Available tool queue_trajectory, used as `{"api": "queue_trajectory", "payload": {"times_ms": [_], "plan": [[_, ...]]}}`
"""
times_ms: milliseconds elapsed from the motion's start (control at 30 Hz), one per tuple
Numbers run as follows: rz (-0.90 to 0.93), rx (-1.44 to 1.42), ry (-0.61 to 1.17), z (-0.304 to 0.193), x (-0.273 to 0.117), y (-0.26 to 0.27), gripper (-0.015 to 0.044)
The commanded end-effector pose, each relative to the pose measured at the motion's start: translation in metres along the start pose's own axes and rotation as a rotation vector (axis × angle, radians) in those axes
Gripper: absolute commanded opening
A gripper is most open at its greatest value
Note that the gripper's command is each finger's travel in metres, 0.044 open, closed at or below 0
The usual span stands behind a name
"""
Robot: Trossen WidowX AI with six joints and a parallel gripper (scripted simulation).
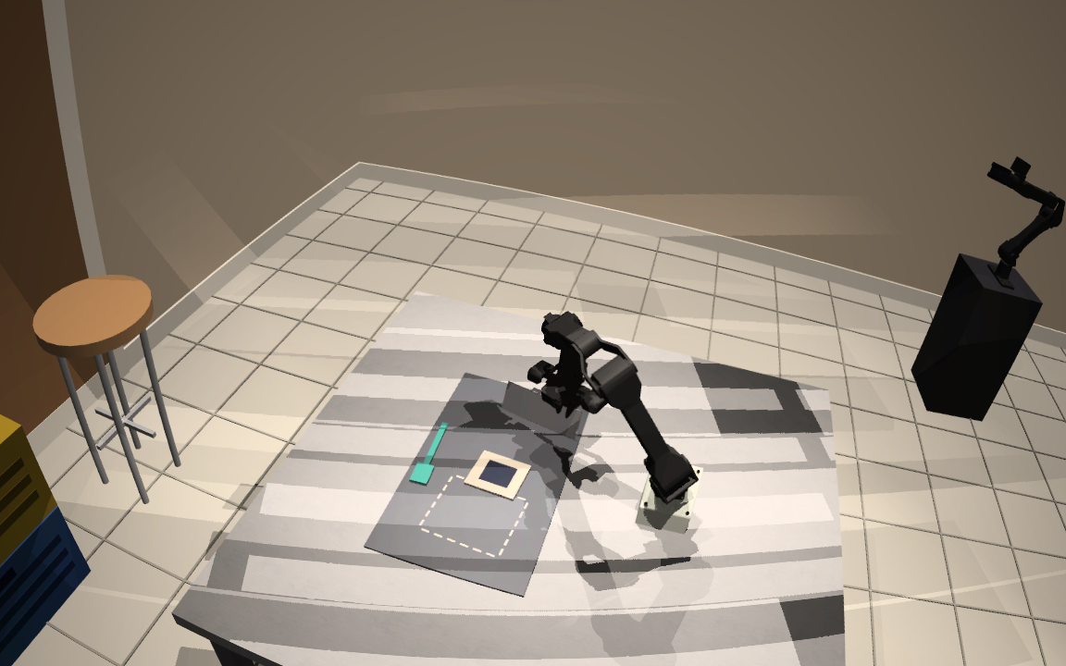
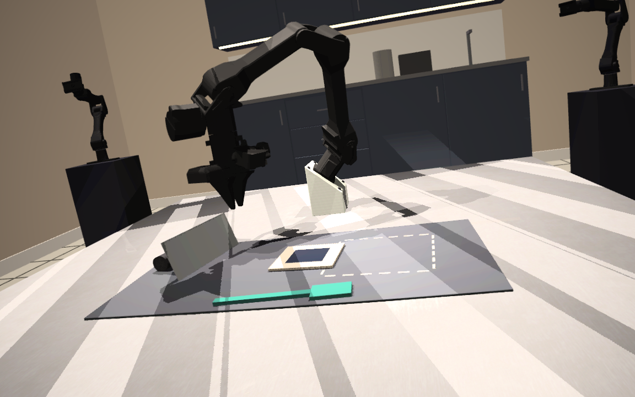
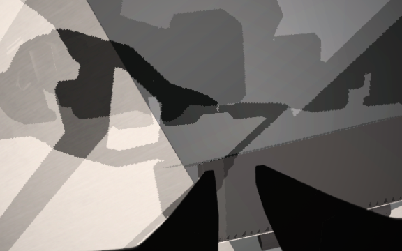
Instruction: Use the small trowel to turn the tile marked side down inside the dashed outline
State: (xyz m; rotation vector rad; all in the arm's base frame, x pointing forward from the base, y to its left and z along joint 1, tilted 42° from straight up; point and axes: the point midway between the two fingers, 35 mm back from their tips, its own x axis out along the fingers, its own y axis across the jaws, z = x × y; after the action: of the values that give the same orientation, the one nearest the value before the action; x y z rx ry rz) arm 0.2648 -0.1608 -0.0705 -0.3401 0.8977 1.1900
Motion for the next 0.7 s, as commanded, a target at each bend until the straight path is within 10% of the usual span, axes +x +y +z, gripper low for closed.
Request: {"api": "queue_trajectory", "payload": {"times_ms": [0, 667], "plan": [[0.0, 0.121, 0.005, -0.011, -0.001, -0.002, 0.01], [-0.007, 0.806, 0.009, -0.069, 0.0, -0.008, 0.01]]}}
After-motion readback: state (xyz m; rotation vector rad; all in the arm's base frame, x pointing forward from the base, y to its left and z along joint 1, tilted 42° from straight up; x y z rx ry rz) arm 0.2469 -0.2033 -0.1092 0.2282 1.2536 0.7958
